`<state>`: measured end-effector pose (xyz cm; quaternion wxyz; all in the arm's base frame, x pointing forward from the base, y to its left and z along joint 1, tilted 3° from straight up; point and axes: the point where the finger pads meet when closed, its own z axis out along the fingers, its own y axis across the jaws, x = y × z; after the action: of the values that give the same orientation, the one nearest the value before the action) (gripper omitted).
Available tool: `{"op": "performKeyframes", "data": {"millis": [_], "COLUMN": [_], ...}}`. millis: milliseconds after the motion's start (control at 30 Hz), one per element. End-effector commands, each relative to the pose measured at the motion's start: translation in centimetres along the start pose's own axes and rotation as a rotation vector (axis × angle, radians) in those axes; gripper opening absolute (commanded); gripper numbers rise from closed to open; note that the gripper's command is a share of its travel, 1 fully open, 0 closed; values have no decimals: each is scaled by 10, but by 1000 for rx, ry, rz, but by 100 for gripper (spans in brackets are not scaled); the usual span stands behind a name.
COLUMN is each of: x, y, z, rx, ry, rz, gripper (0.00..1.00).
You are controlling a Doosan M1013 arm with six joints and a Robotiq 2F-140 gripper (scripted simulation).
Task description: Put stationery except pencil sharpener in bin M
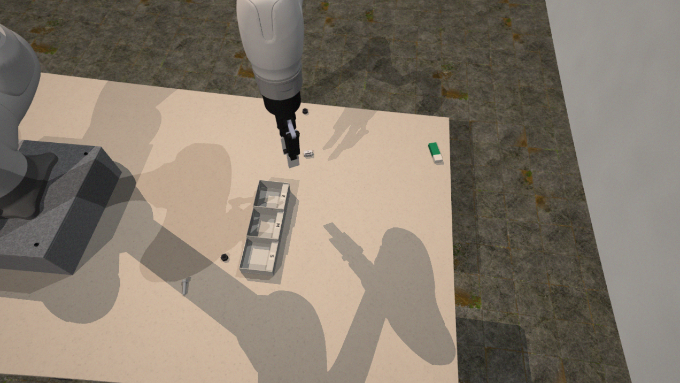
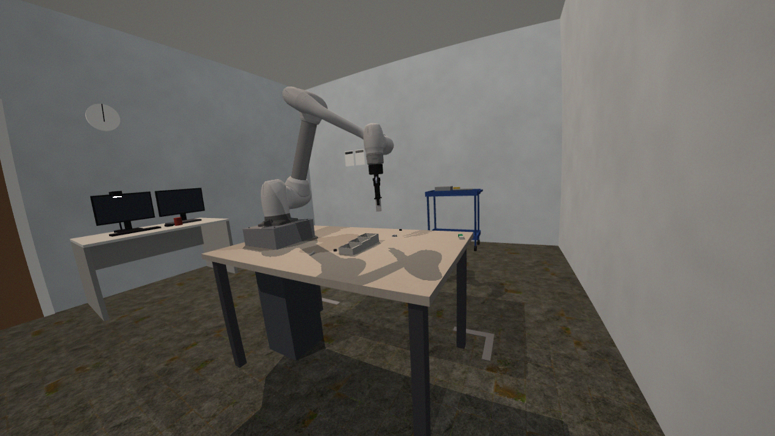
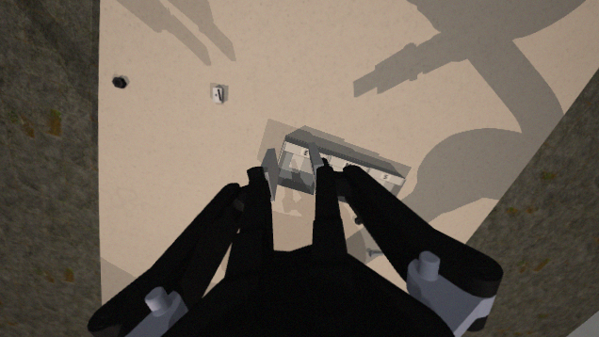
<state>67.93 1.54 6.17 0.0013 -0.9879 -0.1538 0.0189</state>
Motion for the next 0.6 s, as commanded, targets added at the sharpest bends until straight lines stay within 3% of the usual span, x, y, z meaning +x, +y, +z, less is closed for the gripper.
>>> {"op": "performKeyframes", "data": {"millis": [0, 100, 567], "x": [39, 47, 160], "y": [1, 1, 4], "z": [11, 13, 39], "rx": [5, 5, -3], "ry": [-3, -2, 9], "rz": [-157, -188, -664], "gripper": [31, 31, 31]}}
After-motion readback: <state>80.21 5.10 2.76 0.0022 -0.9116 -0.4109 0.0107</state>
